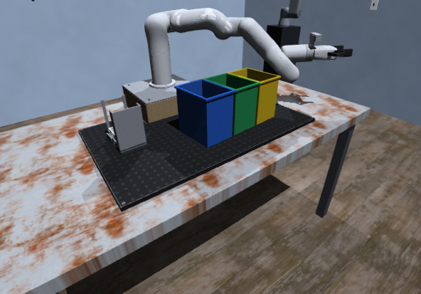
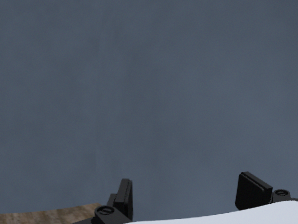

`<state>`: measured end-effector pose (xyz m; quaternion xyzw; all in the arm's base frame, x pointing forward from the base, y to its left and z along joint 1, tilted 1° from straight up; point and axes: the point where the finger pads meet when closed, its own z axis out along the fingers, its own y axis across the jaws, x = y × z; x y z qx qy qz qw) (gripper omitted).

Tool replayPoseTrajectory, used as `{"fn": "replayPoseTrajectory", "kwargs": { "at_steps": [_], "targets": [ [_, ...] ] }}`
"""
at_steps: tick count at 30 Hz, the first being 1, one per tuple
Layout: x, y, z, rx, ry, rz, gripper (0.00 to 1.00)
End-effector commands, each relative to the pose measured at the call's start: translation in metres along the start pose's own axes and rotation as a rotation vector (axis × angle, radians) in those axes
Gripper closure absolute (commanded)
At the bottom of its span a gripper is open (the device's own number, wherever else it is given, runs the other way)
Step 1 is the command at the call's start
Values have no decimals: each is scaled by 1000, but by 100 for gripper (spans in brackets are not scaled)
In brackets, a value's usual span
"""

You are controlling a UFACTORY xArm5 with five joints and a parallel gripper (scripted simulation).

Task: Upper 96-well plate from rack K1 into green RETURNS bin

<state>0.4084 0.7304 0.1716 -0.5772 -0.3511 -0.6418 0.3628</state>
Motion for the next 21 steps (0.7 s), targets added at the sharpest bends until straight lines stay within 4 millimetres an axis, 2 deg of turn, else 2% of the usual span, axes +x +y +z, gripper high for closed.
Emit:
{"fn": "replayPoseTrajectory", "kwargs": {
  "at_steps": [1, 17, 19, 21],
  "targets": [
    [3, 0, 1, 0, 5, 0, 0],
    [3, 0, 1, 0, 5, 0, 0],
    [5, 23, 3, -25, -51, -1, 0],
    [8, 30, 5, -33, -60, -1, 0]
  ]
}}
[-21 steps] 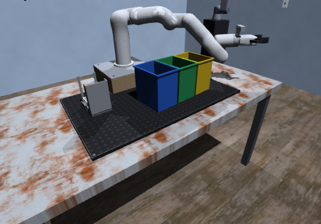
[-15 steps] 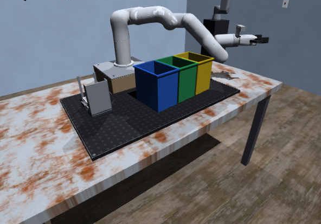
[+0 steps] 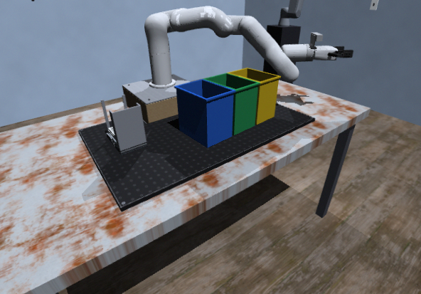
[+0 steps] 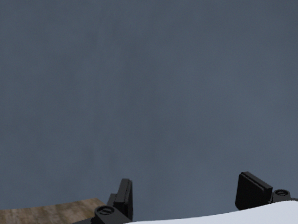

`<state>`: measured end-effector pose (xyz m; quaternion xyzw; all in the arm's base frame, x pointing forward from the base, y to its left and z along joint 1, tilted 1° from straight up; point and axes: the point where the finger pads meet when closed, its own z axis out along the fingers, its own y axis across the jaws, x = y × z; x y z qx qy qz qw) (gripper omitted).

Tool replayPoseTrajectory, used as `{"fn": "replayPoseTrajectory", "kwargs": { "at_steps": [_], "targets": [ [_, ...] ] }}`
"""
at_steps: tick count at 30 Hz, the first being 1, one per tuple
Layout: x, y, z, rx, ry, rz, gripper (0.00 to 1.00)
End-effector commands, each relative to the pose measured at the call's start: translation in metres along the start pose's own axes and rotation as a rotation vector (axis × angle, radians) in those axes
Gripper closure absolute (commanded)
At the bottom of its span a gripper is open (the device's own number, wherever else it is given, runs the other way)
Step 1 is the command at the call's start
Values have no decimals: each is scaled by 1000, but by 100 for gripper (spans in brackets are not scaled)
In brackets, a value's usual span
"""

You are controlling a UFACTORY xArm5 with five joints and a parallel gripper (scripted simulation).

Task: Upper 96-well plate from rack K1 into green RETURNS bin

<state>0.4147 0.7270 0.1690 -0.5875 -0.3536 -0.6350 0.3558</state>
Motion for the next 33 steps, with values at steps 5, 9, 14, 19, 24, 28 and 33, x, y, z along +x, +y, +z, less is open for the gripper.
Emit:
{"fn": "replayPoseTrajectory", "kwargs": {
  "at_steps": [5, 9, 14, 19, 24, 28, 33],
  "targets": [
    [16, 50, 10, -56, -89, 1, 0],
    [20, 63, 13, -70, -103, 2, 0],
    [22, 87, 13, -97, -160, 7, 0],
    [26, 102, 14, -113, -173, 7, 0],
    [30, 134, 11, -149, -243, 16, 0],
    [33, 151, 9, -168, -271, 21, 0],
    [36, 169, 6, -189, -313, 28, 0]
  ]
}}
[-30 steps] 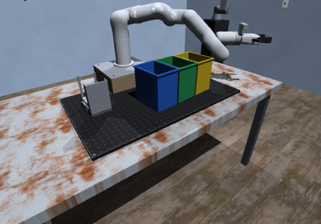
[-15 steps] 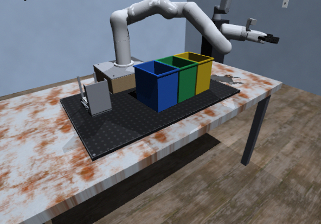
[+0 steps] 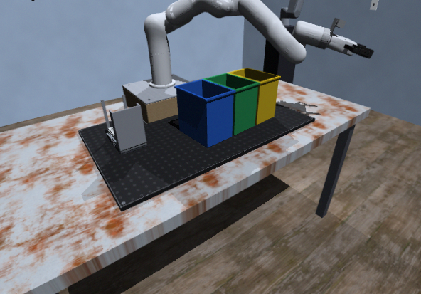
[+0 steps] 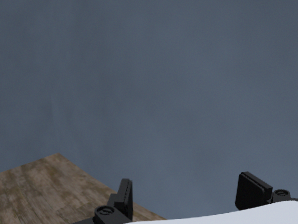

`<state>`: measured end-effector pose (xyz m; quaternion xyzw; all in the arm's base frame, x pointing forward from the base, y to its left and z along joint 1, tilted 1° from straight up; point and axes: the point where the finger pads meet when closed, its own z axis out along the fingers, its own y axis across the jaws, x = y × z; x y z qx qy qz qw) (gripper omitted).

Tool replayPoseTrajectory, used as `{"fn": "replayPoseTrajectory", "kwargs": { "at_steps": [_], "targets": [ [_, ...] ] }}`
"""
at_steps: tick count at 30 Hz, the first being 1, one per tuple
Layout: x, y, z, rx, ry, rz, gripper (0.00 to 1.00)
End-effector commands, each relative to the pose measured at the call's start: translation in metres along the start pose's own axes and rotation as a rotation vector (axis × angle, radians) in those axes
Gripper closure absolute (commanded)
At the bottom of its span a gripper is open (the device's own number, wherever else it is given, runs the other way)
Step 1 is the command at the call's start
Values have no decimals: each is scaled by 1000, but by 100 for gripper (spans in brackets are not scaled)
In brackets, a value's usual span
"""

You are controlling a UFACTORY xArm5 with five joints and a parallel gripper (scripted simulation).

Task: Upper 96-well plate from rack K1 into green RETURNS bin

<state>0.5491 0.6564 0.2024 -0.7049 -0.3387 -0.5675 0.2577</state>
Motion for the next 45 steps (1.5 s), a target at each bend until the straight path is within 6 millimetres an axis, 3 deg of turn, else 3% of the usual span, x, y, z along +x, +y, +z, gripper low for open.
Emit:
{"fn": "replayPoseTrajectory", "kwargs": {
  "at_steps": [1, 4, 7, 14, 15, 16, 17, 22, 25, 31, 34, 39, 42, 45],
  "targets": [
    [8, 19, -1, -21, -24, 5, 0],
    [10, 25, -2, -28, -25, 5, 0],
    [12, 53, -5, -57, -94, 20, 0],
    [14, 72, -10, -78, -123, 27, 0],
    [14, 82, -12, -89, -151, 34, 0],
    [12, 69, -12, -113, -170, 36, 0],
    [15, 90, -15, -98, -164, 37, 0],
    [17, 101, -21, -110, -165, 36, 0],
    [17, 127, -28, -138, -234, 58, 0],
    [18, 135, -35, -148, -234, 57, 0],
    [17, 160, -44, -175, -303, 82, 0],
    [18, 169, -54, -187, -304, 80, 0],
    [17, 193, -65, -213, -372, 108, 0],
    [17, 198, -72, -220, -372, 107, 0]
  ]
}}
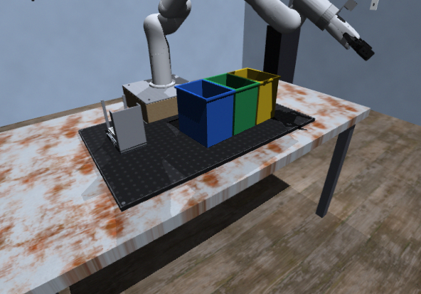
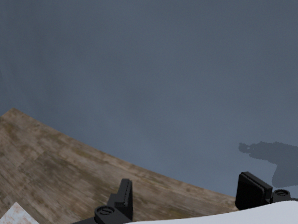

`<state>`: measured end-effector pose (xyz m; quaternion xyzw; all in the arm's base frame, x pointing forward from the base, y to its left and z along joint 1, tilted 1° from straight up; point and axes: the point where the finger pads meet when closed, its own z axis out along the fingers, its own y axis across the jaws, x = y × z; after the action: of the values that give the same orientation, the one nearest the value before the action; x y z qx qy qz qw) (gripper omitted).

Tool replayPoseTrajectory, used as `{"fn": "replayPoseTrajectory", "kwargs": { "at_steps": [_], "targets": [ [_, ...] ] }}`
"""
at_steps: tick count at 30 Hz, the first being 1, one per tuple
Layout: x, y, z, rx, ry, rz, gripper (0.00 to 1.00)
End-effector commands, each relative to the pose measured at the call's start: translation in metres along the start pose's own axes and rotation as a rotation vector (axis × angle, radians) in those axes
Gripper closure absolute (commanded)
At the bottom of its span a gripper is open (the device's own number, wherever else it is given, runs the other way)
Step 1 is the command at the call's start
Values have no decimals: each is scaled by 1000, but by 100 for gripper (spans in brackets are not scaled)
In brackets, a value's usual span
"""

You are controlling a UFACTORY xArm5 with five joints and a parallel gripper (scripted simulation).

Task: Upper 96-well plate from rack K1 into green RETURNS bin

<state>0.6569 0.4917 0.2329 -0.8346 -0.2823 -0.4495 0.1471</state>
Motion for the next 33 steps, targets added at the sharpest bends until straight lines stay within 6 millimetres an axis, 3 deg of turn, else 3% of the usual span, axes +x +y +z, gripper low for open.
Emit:
{"fn": "replayPoseTrajectory", "kwargs": {
  "at_steps": [1, 3, 6, 12, 15, 21, 24, 31, 33],
  "targets": [
    [1, 13, -10, -13, -10, 4, 0],
    [1, 13, -10, -13, -10, 4, 0],
    [-2, 37, -17, -37, -80, 33, 0],
    [-7, 50, -29, -50, -80, 32, 0],
    [-11, 73, -38, -72, -149, 64, 0],
    [-16, 81, -47, -81, -149, 63, 0],
    [-21, 102, -57, -102, -218, 97, 0],
    [-30, 115, -75, -117, -219, 95, 0],
    [-35, 130, -83, -131, -274, 125, 0]
  ]
}}
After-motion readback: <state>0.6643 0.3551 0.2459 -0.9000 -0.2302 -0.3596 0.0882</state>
